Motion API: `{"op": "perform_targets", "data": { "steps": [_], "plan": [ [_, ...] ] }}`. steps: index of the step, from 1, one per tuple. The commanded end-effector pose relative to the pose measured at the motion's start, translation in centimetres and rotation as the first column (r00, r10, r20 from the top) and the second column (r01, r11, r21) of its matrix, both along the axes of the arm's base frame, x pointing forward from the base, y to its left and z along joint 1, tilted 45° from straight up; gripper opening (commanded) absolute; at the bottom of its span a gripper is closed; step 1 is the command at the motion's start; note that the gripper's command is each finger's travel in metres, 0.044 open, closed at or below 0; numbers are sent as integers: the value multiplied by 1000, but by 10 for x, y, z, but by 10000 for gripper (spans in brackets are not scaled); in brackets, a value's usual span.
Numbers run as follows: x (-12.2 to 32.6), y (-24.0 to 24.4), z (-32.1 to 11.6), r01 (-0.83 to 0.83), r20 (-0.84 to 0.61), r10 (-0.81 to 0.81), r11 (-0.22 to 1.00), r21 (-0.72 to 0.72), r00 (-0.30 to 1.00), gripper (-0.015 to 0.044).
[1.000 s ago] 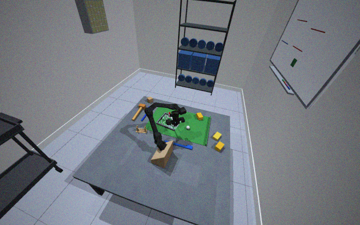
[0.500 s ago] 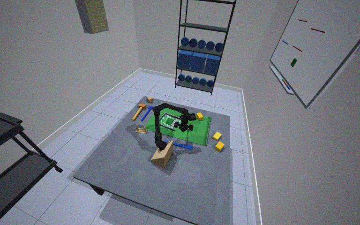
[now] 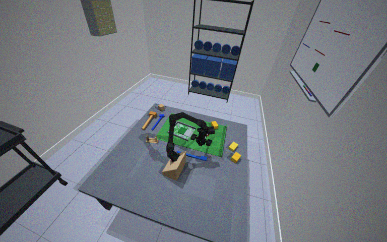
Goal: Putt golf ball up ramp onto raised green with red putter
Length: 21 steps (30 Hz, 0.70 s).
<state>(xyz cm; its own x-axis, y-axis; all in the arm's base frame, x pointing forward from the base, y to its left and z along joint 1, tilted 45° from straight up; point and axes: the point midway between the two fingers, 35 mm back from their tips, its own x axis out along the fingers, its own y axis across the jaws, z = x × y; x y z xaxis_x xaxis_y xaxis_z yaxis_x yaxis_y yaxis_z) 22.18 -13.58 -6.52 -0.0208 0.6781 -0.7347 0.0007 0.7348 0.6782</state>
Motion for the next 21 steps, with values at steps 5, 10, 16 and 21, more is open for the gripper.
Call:
{"op": "perform_targets", "data": {
  "steps": [5, 10, 16, 21],
  "plan": [
    [-3, 23, -21, 8, -8, -8, 1000, 13, 1000, 0],
    [-3, 25, -24, 8, -8, -8, 1000, 13, 1000, 0],
    [-3, 32, -31, 8, -7, -8, 1000, 13, 1000, 0],
    [-3, 37, -37, 8, -7, -8, 1000, 14, 1000, 0]
  ]
}}
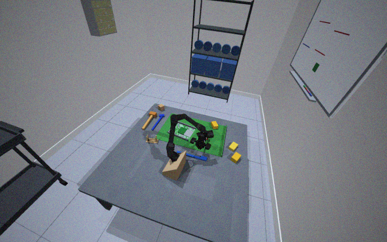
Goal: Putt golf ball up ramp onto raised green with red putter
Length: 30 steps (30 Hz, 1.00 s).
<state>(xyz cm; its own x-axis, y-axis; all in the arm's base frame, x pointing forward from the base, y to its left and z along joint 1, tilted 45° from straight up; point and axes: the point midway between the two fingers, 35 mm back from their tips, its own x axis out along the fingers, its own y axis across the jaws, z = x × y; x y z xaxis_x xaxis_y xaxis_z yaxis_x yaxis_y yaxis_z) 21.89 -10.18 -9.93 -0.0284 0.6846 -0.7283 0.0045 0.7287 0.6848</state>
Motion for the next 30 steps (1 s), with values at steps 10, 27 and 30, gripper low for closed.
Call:
{"op": "perform_targets", "data": {
  "steps": [10, 27, 30],
  "plan": [
    [0, 7, -7, 0, 1, 0, 1000, 1, 1000, 0],
    [-1, -13, -30, 10, 2, -10, 1000, 2, 1000, 0],
    [-1, -13, -30, 10, 2, -10, 1000, 2, 1000, 0]
  ]
}}
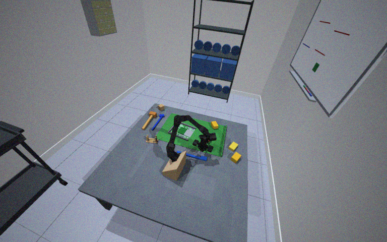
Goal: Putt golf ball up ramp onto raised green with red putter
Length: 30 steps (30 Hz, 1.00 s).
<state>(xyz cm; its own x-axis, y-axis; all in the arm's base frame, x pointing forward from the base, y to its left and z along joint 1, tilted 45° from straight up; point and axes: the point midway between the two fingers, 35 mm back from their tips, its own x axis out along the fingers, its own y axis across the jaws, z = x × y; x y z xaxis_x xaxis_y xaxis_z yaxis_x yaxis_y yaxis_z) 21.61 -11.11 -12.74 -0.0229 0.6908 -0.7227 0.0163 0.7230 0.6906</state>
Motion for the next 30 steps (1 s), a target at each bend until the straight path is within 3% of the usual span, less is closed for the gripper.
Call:
{"op": "perform_targets", "data": {
  "steps": [1, 7, 17, 30],
  "plan": [
    [2, -4, -1, -2, 6, 2, 1000, -6, 1000, 0],
    [2, 5, 7, -1, 0, 1, 1000, -3, 1000, 0],
    [4, 97, 92, -2, 3, 2, 1000, 5, 1000, 0],
    [6, 67, 124, -2, 2, 2, 1000, 2, 1000, 0]
  ]
}}
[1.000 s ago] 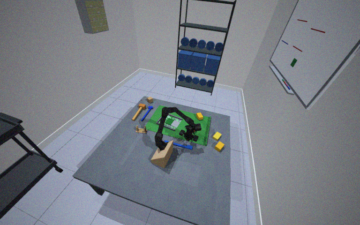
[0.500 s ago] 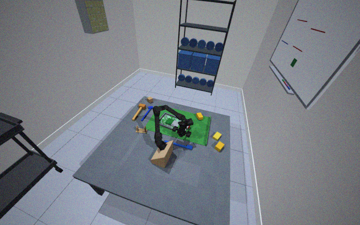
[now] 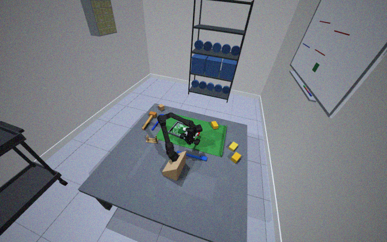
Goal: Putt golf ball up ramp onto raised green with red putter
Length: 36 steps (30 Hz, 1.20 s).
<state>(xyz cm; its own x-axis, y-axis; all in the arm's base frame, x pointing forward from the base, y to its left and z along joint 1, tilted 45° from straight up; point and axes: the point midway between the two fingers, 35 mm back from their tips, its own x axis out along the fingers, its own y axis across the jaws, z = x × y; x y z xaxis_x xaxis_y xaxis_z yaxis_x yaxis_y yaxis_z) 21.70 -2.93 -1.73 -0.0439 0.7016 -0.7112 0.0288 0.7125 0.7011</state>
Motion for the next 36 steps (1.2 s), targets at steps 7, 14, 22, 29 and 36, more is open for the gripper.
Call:
{"op": "perform_targets", "data": {
  "steps": [7, 14, 22, 29, 36],
  "plan": [
    [3, -20, 20, 8, 14, -7, 1000, -7, 1000, 0],
    [3, -20, 20, 8, 14, -7, 1000, -7, 1000, 0],
    [3, -20, 20, 8, 14, -7, 1000, -7, 1000, 0],
    [3, -20, 20, 8, 14, -7, 1000, -7, 1000, 0],
    [3, -20, 20, 8, 14, -7, 1000, -7, 1000, 0]
  ]
}}
